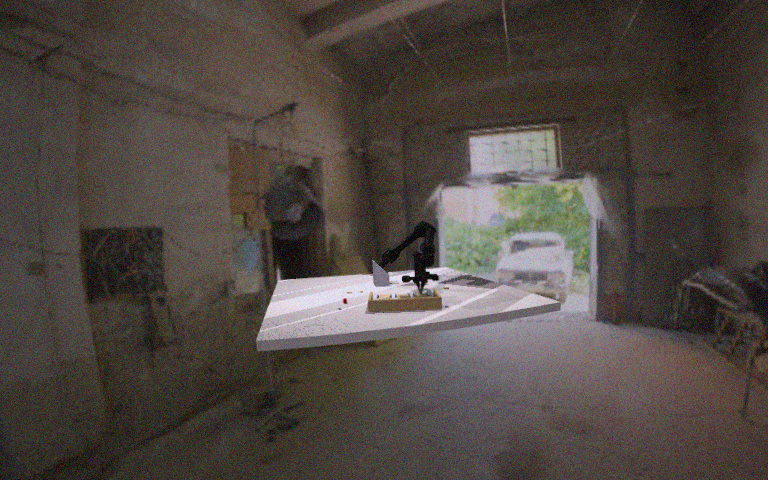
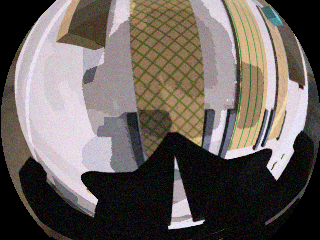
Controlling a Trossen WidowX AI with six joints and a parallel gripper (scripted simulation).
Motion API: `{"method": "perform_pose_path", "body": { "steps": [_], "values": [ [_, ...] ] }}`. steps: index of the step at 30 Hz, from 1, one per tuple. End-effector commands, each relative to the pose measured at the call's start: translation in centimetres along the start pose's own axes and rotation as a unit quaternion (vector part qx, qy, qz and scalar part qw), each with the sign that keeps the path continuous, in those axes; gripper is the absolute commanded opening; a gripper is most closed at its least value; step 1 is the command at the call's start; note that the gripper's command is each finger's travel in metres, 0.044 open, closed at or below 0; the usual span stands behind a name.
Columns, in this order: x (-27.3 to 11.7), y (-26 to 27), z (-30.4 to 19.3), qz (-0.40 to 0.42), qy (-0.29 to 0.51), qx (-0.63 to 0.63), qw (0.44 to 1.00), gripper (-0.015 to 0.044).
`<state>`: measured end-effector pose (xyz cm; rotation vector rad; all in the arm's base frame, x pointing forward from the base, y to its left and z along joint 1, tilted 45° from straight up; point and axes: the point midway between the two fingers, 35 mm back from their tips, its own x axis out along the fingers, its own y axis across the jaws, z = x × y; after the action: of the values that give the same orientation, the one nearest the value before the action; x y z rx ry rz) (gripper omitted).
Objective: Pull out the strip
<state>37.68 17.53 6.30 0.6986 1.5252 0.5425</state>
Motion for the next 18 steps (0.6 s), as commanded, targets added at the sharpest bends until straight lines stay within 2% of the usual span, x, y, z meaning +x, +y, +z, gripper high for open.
{"method": "perform_pose_path", "body": {
  "steps": [1, 18],
  "values": [
    [0.05, -0.06, 0.06, -0.002, -0.001, 0.001, 1.000, 0.0000],
    [0.22, -0.06, 0.06, -0.002, -0.001, 0.001, 1.000, 0.0000]
  ]
}}
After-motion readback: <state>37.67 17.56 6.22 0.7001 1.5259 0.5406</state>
